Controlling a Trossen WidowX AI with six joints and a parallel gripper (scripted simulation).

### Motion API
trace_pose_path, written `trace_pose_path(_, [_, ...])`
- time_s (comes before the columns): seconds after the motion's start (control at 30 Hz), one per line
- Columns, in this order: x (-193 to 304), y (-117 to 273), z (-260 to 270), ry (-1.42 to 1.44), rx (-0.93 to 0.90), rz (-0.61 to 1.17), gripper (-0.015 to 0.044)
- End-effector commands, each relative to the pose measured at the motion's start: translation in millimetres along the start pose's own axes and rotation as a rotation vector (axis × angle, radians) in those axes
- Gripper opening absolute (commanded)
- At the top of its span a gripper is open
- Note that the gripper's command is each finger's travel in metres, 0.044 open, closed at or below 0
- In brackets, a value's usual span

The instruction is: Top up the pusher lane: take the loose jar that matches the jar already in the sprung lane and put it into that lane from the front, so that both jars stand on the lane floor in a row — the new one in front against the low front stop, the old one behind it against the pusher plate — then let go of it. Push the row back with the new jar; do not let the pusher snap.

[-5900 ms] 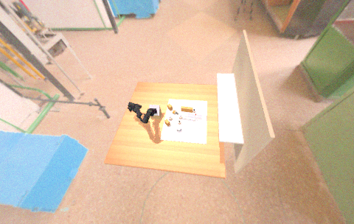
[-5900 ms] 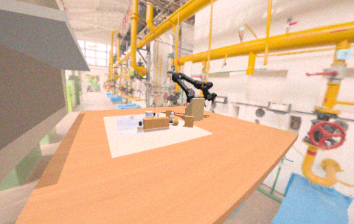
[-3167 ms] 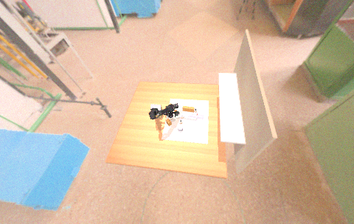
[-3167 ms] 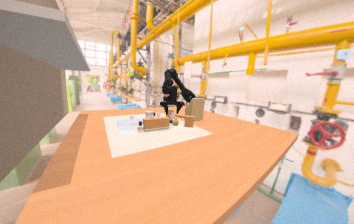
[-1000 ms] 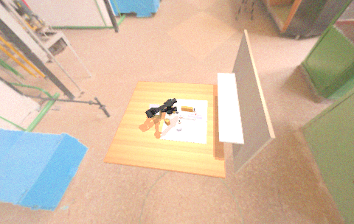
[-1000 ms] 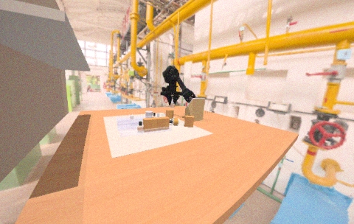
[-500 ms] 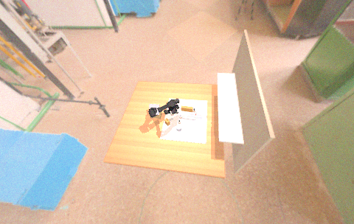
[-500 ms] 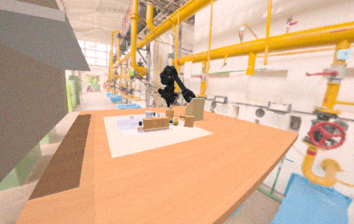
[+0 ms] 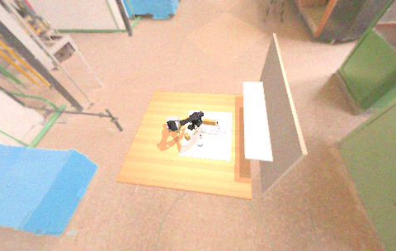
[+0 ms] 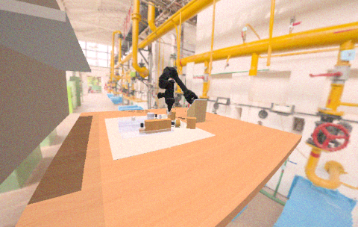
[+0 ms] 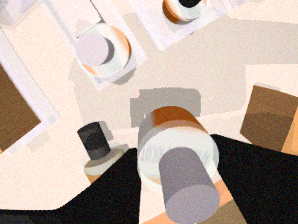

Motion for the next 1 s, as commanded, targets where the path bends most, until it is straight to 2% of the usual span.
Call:
trace_pose_path(0.0, [-7.7, -3.2, 5.7, 0.114, -0.003, -0.009, 0.0000])
trace_pose_path(0.33, [-20.5, -15.9, 16.8, 0.392, 0.003, -0.013, 0.0000])
trace_pose_path(0.97, [-21.8, -40.7, 16.9, 0.397, 0.004, -0.013, 0.0000])
Point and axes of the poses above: the point midway between the two fingers, 35 mm back from their tips, its own y axis back along the fingers, its own z axis across the jaws, x = y × z, the point moved 7 cm from there along y, back along the fingers, and after that the axes turned 8 degrees about y, right-handed, at the moved point
